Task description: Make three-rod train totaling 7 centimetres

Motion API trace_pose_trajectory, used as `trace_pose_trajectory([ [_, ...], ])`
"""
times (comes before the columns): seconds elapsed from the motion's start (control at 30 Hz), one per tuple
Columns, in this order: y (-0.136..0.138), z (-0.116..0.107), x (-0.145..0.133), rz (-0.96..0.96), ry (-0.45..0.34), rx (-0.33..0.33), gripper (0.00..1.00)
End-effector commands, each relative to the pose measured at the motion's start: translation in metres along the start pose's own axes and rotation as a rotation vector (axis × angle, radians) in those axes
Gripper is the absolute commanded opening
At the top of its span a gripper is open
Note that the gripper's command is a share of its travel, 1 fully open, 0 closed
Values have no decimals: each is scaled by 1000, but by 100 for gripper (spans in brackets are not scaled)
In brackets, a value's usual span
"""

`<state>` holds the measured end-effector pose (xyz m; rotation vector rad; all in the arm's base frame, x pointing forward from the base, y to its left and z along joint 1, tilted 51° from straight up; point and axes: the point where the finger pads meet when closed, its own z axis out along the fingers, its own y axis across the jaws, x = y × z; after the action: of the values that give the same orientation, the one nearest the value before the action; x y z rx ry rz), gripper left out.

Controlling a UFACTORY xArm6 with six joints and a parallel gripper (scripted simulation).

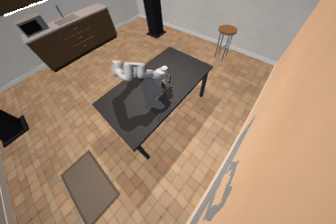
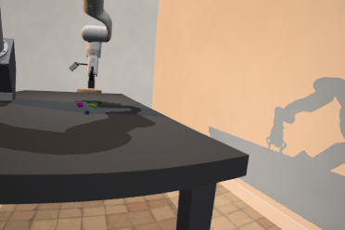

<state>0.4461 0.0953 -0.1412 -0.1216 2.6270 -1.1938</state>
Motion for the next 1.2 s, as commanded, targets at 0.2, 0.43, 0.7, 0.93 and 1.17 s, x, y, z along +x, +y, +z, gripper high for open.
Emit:
trace_pose_trajectory([
  [0.2, 0, -1, -1, -38, -3, -2, 100],
  [0.43, -1, -1, -1, -148, -3, -2, 100],
  [0.7, -5, -1, -1, -434, -3, -1, 100],
  [0.93, -8, -1, -1, -664, -3, -1, 100],
  [1.17, -11, -1, -1, -867, -3, -1, 100],
])
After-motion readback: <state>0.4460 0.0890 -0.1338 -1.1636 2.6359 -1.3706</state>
